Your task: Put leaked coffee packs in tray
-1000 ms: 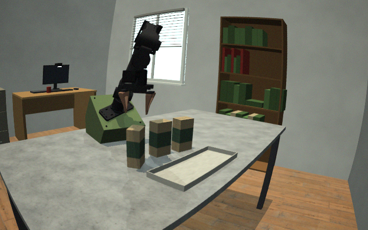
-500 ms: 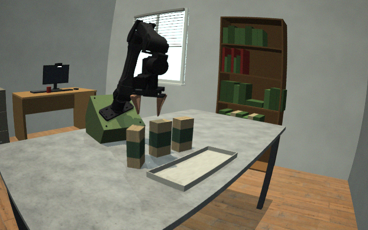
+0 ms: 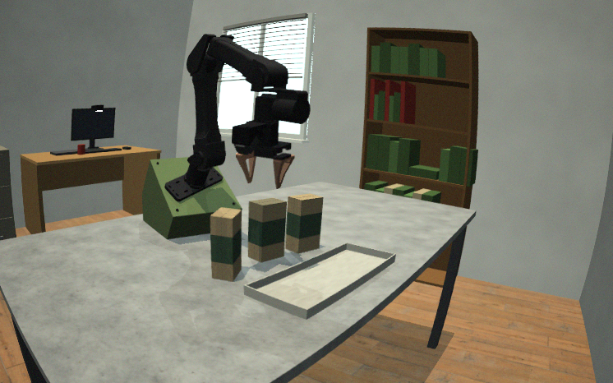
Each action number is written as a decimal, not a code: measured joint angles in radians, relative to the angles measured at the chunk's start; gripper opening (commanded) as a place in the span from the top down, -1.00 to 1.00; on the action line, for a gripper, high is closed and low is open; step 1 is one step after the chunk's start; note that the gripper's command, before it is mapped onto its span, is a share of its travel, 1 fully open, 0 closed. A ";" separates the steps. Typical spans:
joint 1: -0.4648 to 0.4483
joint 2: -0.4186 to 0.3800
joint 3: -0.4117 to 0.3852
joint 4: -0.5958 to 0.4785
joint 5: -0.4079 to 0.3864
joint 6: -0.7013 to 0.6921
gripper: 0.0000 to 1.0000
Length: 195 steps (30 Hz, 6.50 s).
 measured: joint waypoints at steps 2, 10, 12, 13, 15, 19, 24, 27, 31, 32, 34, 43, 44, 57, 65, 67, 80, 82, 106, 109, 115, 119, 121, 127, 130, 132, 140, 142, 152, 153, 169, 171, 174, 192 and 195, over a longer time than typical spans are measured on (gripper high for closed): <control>0.058 -0.011 -0.006 0.000 0.033 0.086 -0.55; 0.278 -0.050 -0.037 -0.001 0.156 0.407 -0.55; 0.314 -0.050 -0.036 -0.001 0.192 0.468 -0.55; 0.335 -0.050 -0.037 -0.001 0.206 0.496 -0.55; 0.364 -0.050 -0.037 -0.001 0.233 0.543 -0.55; 0.391 -0.050 -0.037 -0.002 0.272 0.604 -0.55; 0.398 -0.050 -0.037 -0.004 0.295 0.639 -0.55; 0.399 -0.050 -0.037 -0.005 0.302 0.647 -0.55; 0.398 -0.050 -0.042 0.000 0.305 0.652 -0.55; 0.394 -0.050 -0.049 0.006 0.305 0.650 -0.55; 0.383 -0.050 -0.072 0.023 0.304 0.645 -0.55; 0.329 -0.016 -0.173 0.129 0.283 0.604 -0.55; 0.329 -0.016 -0.172 0.137 0.282 0.601 -0.55; 0.328 -0.016 -0.172 0.166 0.280 0.592 -0.55; 0.328 -0.016 -0.172 0.166 0.280 0.592 -0.55; 0.328 -0.016 -0.172 0.166 0.280 0.592 -0.55; 0.328 -0.016 -0.172 0.166 0.280 0.592 -0.55; 0.328 -0.016 -0.172 0.166 0.279 0.591 -0.55; 0.309 -0.014 -0.178 0.192 0.270 0.578 -0.55; 0.299 -0.003 -0.198 0.212 0.265 0.571 -0.55; 0.282 0.015 -0.229 0.250 0.255 0.557 -0.55; 0.266 0.028 -0.252 0.290 0.249 0.545 -0.55; 0.259 0.037 -0.265 0.309 0.245 0.539 -0.55; 0.244 0.060 -0.289 0.357 0.236 0.524 -0.55; 0.242 0.063 -0.289 0.374 0.235 0.520 -0.55; 0.242 0.063 -0.289 0.382 0.235 0.518 -0.55; 0.242 0.063 -0.289 0.390 0.235 0.517 -0.55; 0.242 0.063 -0.289 0.390 0.235 0.517 -0.55; 0.242 0.063 -0.289 0.390 0.235 0.517 -0.55; 0.242 0.063 -0.289 0.390 0.235 0.517 -0.55; 0.242 0.063 -0.289 0.390 0.235 0.517 0.52; 0.242 0.063 -0.289 0.389 0.234 0.517 0.52; 0.242 0.063 -0.290 0.390 0.233 0.516 0.52; 0.242 0.063 -0.290 0.390 0.233 0.516 0.52; 0.242 0.063 -0.290 0.390 0.233 0.516 0.52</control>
